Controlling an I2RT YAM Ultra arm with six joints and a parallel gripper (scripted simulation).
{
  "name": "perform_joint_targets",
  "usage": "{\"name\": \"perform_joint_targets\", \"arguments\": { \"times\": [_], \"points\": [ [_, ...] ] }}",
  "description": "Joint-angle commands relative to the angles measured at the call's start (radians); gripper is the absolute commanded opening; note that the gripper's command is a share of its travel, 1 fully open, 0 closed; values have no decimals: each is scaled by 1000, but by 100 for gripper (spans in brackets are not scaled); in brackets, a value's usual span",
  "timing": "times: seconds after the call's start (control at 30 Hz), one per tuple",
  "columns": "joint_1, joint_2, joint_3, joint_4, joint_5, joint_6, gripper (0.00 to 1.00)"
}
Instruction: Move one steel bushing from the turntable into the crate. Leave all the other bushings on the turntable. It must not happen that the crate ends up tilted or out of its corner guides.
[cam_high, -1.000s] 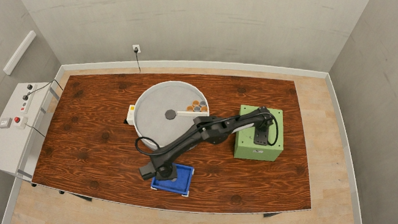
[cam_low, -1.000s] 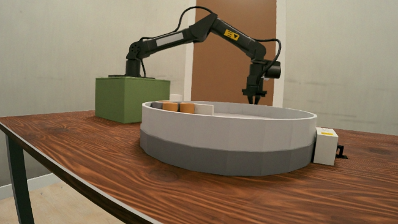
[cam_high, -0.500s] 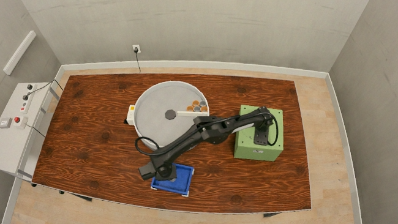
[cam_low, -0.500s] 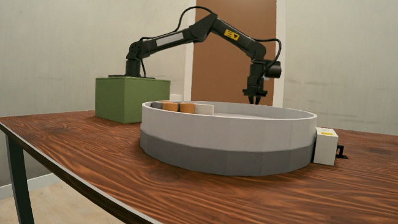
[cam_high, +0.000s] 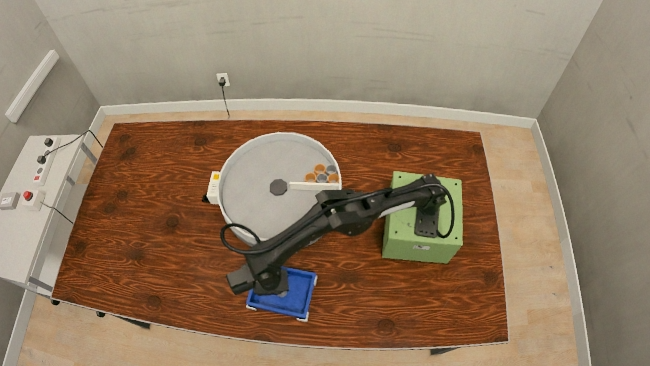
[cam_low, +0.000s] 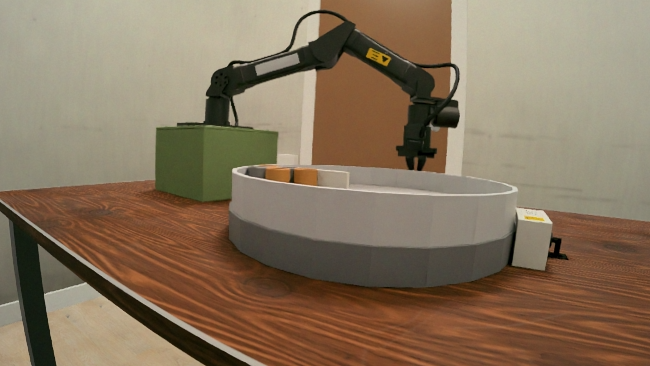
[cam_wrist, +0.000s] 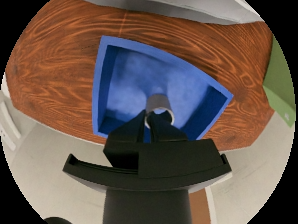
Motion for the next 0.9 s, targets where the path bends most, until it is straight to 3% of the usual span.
{"name": "perform_joint_targets", "arguments": {
  "times": [0.0, 0.5, 0.73, 0.87],
  "points": [
    [11, -8, 9, 6, 5, 4, 0],
    [11, -8, 9, 6, 5, 4, 0],
    [10, -35, -48, 43, 5, 8, 0],
    [5, -44, -23, 53, 5, 7, 0]
  ]
}}
